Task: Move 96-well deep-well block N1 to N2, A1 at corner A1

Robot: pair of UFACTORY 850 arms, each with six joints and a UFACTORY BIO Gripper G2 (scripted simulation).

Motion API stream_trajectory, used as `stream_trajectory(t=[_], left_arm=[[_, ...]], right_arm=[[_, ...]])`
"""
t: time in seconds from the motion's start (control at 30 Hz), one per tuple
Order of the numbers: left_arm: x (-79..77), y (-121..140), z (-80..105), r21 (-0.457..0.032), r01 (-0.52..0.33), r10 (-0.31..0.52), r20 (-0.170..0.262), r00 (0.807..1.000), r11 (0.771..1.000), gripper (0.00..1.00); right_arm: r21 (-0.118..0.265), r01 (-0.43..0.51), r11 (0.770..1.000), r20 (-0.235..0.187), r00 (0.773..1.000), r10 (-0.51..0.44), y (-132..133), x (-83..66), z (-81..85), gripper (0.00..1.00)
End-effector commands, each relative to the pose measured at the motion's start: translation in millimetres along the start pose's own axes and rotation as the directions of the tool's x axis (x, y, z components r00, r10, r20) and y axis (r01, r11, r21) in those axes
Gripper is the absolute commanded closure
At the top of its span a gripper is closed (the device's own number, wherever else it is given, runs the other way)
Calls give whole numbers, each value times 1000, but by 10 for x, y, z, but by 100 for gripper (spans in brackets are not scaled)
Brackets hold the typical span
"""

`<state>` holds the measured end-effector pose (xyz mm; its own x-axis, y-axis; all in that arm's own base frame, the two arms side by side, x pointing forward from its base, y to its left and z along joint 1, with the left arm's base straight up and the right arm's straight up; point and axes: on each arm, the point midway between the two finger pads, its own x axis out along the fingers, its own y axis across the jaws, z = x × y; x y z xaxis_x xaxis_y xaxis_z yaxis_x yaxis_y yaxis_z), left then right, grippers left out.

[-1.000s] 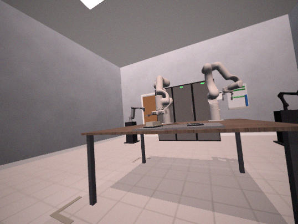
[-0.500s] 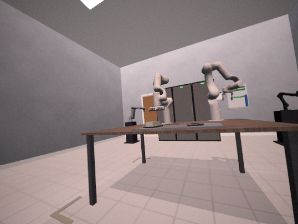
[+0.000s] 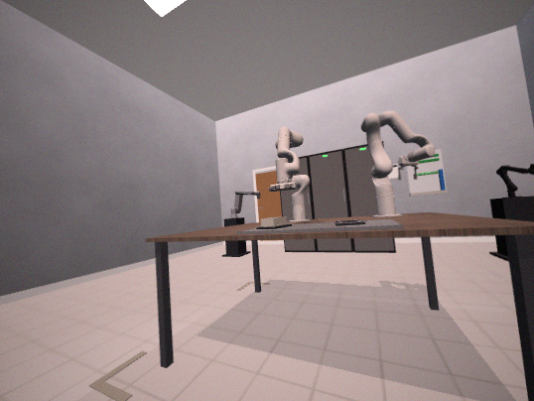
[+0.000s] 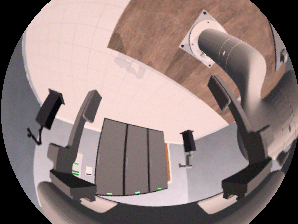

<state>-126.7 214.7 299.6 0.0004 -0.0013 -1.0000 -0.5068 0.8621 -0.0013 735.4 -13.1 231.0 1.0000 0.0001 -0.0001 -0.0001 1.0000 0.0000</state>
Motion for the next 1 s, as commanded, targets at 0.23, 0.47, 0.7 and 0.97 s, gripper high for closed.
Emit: stream_trajectory(t=[0.23, 0.47, 0.7, 0.97], left_arm=[[-4, 5, 2, 0, -1, 1, 0, 1000, 1000, 0], [-4, 5, 2, 0, -1, 1, 0, 1000, 1000, 0], [-4, 5, 2, 0, -1, 1, 0, 1000, 1000, 0], [-4, 5, 2, 0, -1, 1, 0, 1000, 1000, 0]], right_arm=[[0, 0, 1000, 2, 1000, 0, 79, -334, 432, 63], [0, 0, 1000, 2, 1000, 0, 131, -548, 701, 63], [0, 0, 1000, 2, 1000, 0, 131, -548, 701, 63], [0, 0, 1000, 2, 1000, 0, 131, -548, 701, 63]])
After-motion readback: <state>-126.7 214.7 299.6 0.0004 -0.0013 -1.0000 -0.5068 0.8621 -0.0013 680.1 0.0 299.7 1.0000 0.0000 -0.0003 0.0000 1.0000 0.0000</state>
